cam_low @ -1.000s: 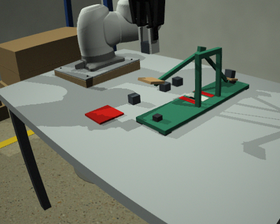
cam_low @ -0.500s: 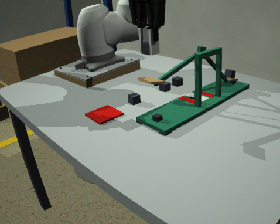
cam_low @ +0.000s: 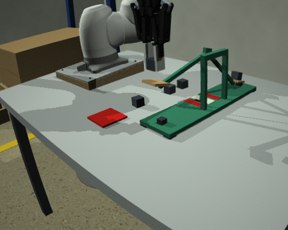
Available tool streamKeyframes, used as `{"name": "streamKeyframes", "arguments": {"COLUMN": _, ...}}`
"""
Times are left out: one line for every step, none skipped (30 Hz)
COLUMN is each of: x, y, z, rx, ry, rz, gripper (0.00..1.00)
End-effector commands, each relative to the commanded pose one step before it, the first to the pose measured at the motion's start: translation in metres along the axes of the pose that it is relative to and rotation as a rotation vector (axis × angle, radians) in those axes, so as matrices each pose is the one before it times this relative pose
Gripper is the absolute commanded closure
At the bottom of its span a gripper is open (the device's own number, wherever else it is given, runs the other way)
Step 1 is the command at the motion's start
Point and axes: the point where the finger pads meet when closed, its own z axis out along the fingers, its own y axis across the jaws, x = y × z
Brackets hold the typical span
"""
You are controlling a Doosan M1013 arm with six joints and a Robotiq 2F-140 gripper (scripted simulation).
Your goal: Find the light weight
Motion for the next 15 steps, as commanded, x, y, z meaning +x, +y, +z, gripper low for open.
{"name": "streamKeyframes", "arguments": {"x": 0.00000, "y": -0.00014, "z": 0.00220, "rx": 0.00029, "ry": -0.00015, "rz": 0.00002, "gripper": 0.76}}
{"name": "streamKeyframes", "arguments": {"x": 0.00002, "y": -0.00004, "z": 0.00311, "rx": 0.00000, "ry": 0.00000, "rz": 0.00000, "gripper": 0.76}}
{"name": "streamKeyframes", "arguments": {"x": 0.00002, "y": -0.00004, "z": 0.00295, "rx": 0.00000, "ry": 0.00000, "rz": 0.00000, "gripper": 0.76}}
{"name": "streamKeyframes", "arguments": {"x": 0.00002, "y": -0.00004, "z": 0.00276, "rx": 0.00000, "ry": 0.00000, "rz": 0.00000, "gripper": 0.76}}
{"name": "streamKeyframes", "arguments": {"x": 0.00002, "y": -0.00003, "z": 0.00254, "rx": 0.00000, "ry": 0.00000, "rz": 0.00000, "gripper": 0.76}}
{"name": "streamKeyframes", "arguments": {"x": 0.00001, "y": -0.00003, "z": 0.00229, "rx": 0.00000, "ry": 0.00000, "rz": 0.00000, "gripper": 0.76}}
{"name": "streamKeyframes", "arguments": {"x": 0.00001, "y": -0.00003, "z": 0.00202, "rx": 0.00000, "ry": 0.00000, "rz": 0.00000, "gripper": 0.76}}
{"name": "streamKeyframes", "arguments": {"x": 0.00001, "y": -0.00002, "z": 0.00174, "rx": 0.00000, "ry": 0.00000, "rz": 0.00000, "gripper": 0.76}}
{"name": "streamKeyframes", "arguments": {"x": 0.00001, "y": -0.00002, "z": 0.00146, "rx": 0.00000, "ry": 0.00000, "rz": 0.00000, "gripper": 0.76}}
{"name": "streamKeyframes", "arguments": {"x": 0.00001, "y": -0.00002, "z": 0.00117, "rx": 0.00000, "ry": 0.00000, "rz": 0.00000, "gripper": 0.76}}
{"name": "streamKeyframes", "arguments": {"x": 0.00001, "y": -0.00001, "z": 0.00090, "rx": 0.00000, "ry": 0.00000, "rz": 0.00000, "gripper": 0.76}}
{"name": "streamKeyframes", "arguments": {"x": 0.00000, "y": -0.00001, "z": 0.00064, "rx": 0.00000, "ry": 0.00000, "rz": 0.00000, "gripper": 0.76}}
{"name": "streamKeyframes", "arguments": {"x": 0.00000, "y": 0.00000, "z": 0.00041, "rx": 0.00000, "ry": 0.00000, "rz": 0.00000, "gripper": 0.76}}
{"name": "streamKeyframes", "arguments": {"x": 0.00000, "y": 0.00000, "z": 0.00023, "rx": 0.00000, "ry": 0.00000, "rz": 0.00000, "gripper": 0.76}}
{"name": "streamKeyframes", "arguments": {"x": 0.00000, "y": 0.00000, "z": 0.00009, "rx": 0.00000, "ry": 0.00000, "rz": 0.00000, "gripper": 0.76}}
